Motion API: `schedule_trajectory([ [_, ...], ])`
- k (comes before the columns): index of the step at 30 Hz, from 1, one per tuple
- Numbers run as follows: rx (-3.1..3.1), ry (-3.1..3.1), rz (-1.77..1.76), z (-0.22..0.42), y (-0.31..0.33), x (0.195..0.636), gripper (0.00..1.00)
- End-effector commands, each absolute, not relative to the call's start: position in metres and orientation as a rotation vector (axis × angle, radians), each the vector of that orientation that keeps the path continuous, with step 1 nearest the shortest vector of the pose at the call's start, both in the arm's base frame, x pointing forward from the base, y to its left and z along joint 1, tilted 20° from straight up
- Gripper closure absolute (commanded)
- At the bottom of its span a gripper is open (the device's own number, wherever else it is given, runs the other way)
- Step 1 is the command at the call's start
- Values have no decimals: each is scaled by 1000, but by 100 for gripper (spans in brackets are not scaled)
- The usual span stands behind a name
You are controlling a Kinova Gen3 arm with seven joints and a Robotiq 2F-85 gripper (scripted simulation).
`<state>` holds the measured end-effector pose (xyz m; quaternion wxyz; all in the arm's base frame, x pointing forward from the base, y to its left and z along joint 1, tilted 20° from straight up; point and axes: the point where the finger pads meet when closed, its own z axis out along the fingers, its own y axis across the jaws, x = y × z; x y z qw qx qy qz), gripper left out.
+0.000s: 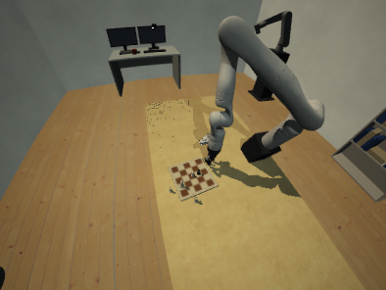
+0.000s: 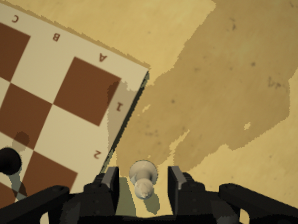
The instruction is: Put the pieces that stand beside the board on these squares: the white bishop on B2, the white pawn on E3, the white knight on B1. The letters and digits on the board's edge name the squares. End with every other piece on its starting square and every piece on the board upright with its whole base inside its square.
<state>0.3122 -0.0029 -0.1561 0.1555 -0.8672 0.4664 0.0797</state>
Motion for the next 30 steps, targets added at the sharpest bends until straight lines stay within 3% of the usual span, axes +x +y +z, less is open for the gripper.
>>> schedule_trajectory([
  [1, -2484, 1336, 226, -156, -3, 313, 63],
  [5, -2484, 1336, 226, -156, -3, 313, 63],
  [6, -2484, 1336, 226, -156, -3, 313, 100],
  [30, -2484, 1336, 226, -156, -3, 313, 100],
])
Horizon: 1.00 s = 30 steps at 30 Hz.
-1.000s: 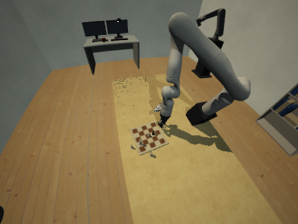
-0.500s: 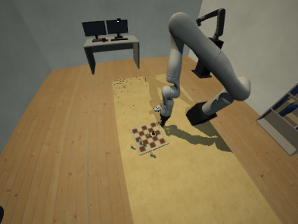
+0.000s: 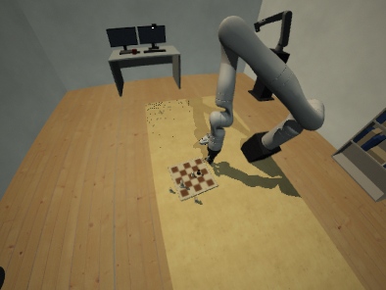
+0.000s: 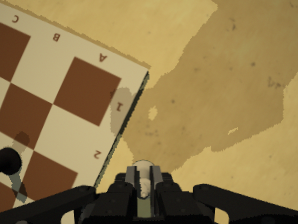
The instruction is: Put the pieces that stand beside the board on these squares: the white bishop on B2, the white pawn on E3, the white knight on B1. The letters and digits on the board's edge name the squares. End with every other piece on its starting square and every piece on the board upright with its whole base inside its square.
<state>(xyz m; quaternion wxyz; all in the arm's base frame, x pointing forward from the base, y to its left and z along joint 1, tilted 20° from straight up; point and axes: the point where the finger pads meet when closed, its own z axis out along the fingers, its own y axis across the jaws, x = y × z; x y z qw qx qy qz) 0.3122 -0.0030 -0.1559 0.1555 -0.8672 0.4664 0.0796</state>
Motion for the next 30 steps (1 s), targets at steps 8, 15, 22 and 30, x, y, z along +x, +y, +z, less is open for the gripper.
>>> schedule_trajectory([
  [8, -2484, 1336, 226, -156, -3, 313, 100],
  [15, -2484, 1336, 226, -155, -4, 313, 100],
  [22, -2484, 1336, 226, -147, -6, 313, 100],
  [30, -2484, 1336, 226, -130, -13, 312, 100],
])
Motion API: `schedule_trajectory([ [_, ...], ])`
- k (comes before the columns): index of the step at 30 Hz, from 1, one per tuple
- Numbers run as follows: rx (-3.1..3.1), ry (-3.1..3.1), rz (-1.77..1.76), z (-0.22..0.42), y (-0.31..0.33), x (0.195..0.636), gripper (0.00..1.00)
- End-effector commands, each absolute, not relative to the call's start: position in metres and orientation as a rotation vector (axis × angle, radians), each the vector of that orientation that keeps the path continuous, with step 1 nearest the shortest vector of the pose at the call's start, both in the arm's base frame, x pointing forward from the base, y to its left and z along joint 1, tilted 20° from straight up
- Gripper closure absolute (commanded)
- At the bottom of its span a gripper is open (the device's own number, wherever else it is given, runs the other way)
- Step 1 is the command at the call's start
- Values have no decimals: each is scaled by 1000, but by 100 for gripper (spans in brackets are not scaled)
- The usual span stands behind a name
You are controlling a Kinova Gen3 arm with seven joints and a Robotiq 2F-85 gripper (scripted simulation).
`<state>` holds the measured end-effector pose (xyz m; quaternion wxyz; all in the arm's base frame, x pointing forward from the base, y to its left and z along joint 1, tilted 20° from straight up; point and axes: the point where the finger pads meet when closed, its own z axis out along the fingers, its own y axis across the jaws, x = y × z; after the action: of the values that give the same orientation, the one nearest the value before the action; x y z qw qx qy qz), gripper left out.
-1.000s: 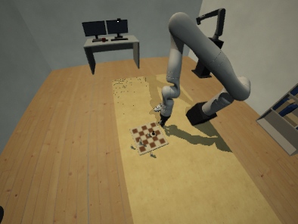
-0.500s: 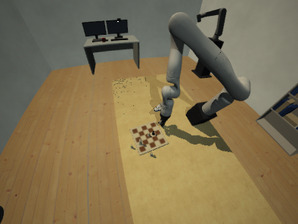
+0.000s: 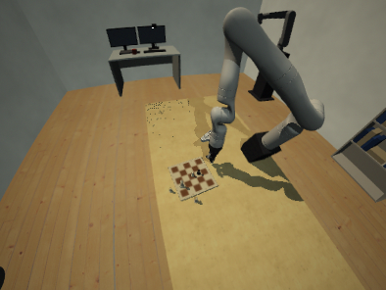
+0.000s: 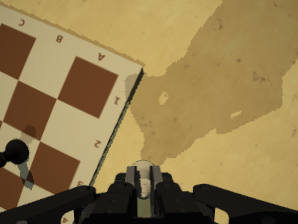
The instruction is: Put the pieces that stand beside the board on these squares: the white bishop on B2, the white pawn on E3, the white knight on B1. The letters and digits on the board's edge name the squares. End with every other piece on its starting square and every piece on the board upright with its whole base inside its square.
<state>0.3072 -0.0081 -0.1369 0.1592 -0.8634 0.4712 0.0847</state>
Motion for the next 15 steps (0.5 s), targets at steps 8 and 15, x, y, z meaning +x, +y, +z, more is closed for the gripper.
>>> schedule_trajectory([
  [8, -2484, 1336, 226, -109, -20, 312, 100],
  [15, -2484, 1336, 226, -86, -29, 312, 100],
])
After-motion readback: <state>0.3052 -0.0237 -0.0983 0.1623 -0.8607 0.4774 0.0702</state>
